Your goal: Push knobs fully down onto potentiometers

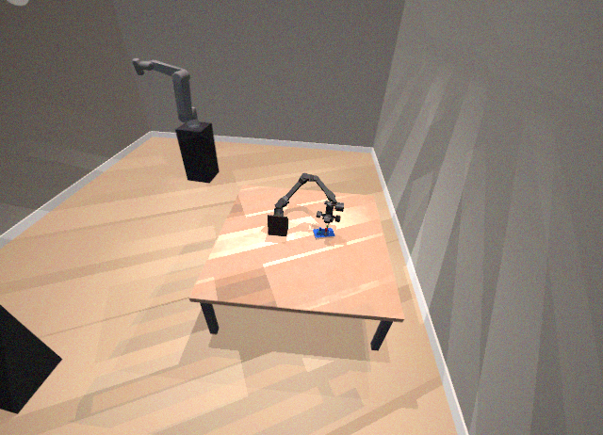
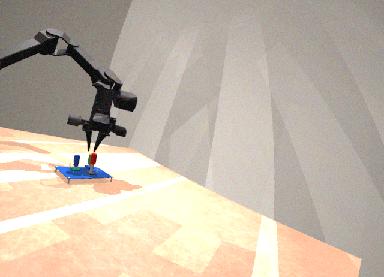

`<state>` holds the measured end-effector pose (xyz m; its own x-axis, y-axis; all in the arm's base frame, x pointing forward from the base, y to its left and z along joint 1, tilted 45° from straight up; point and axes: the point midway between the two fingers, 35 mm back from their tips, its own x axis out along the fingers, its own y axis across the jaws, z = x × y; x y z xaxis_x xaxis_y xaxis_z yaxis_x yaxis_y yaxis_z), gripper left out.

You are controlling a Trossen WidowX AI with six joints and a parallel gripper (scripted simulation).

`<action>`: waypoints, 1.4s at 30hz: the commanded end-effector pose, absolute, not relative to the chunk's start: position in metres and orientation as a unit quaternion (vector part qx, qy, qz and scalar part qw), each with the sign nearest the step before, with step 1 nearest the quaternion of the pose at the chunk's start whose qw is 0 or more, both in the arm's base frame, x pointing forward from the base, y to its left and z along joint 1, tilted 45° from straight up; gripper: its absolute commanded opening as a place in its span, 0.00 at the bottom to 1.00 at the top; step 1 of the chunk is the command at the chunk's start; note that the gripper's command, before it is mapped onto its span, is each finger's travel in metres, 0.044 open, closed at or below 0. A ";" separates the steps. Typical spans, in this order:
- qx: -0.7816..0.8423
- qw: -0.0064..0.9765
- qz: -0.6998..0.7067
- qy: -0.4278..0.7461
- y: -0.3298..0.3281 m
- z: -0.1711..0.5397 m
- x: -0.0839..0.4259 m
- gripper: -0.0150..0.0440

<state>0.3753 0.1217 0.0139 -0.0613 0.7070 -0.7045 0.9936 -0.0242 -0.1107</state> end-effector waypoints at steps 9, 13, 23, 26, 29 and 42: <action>0.645 0.242 -0.308 0.656 0.092 0.009 0.334 0.88; 0.645 0.242 -0.309 0.656 0.073 0.003 0.289 1.00; 0.645 0.235 -0.309 0.658 0.059 -0.005 0.222 1.00; 0.645 0.235 -0.309 0.658 0.059 -0.005 0.222 1.00; 0.645 0.235 -0.309 0.658 0.059 -0.005 0.222 1.00; 0.645 0.235 -0.309 0.658 0.059 -0.005 0.222 1.00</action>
<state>0.2221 0.0590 -0.0048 -0.0573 0.7052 -0.7066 0.9936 -0.0287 -0.1092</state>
